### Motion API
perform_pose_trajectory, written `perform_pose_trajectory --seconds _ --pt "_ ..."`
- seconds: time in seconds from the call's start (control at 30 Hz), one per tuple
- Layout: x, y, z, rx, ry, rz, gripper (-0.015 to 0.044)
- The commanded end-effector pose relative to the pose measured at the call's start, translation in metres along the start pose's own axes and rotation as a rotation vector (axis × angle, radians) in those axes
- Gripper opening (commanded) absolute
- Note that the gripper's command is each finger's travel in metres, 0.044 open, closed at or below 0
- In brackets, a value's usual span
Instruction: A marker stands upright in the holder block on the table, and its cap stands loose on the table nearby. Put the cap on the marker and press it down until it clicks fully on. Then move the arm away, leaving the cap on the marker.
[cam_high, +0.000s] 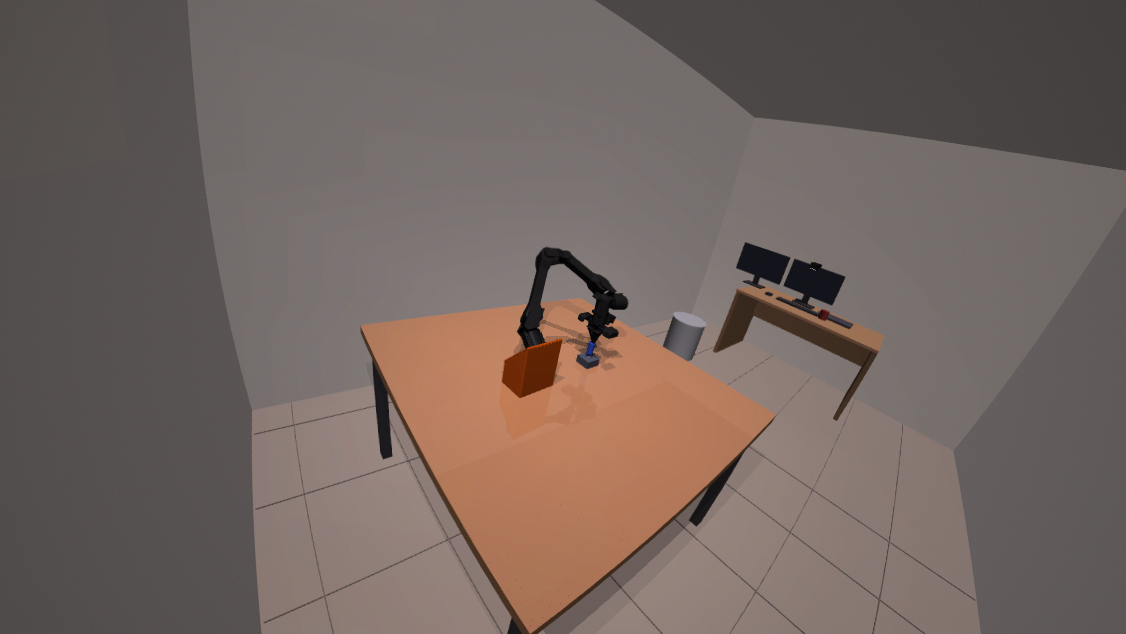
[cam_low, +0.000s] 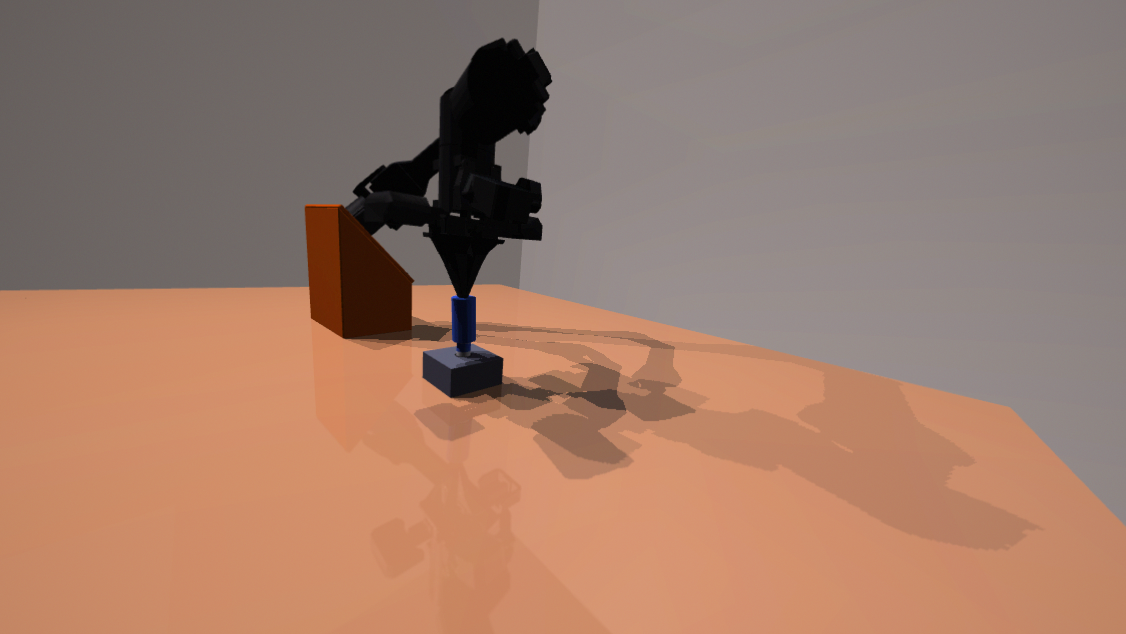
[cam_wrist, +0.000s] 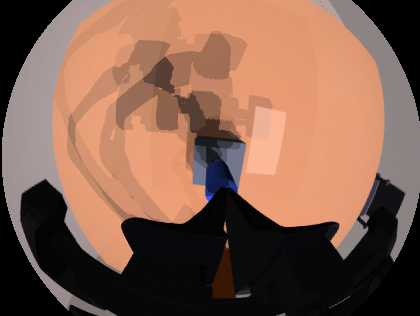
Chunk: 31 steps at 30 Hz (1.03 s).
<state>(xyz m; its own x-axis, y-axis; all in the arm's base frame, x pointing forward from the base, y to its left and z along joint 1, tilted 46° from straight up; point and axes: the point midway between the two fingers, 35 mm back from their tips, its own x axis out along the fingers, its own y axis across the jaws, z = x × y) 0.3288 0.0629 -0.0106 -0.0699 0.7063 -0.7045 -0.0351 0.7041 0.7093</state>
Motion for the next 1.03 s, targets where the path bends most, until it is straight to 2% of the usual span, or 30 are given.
perform_pose_trajectory --seconds 0.0,0.13,0.3,0.43,1.0 --pt "-0.002 0.000 0.000 0.002 -0.002 0.000 0.0000" --pt "-0.013 -0.001 0.002 0.002 -0.002 -0.002 0.0000" --pt "-0.088 -0.001 0.001 0.004 0.000 -0.004 0.0000" --pt "-0.091 -0.001 0.001 0.004 0.000 -0.003 0.0000" --pt "-0.091 -0.001 0.001 0.004 0.000 -0.003 0.0440"
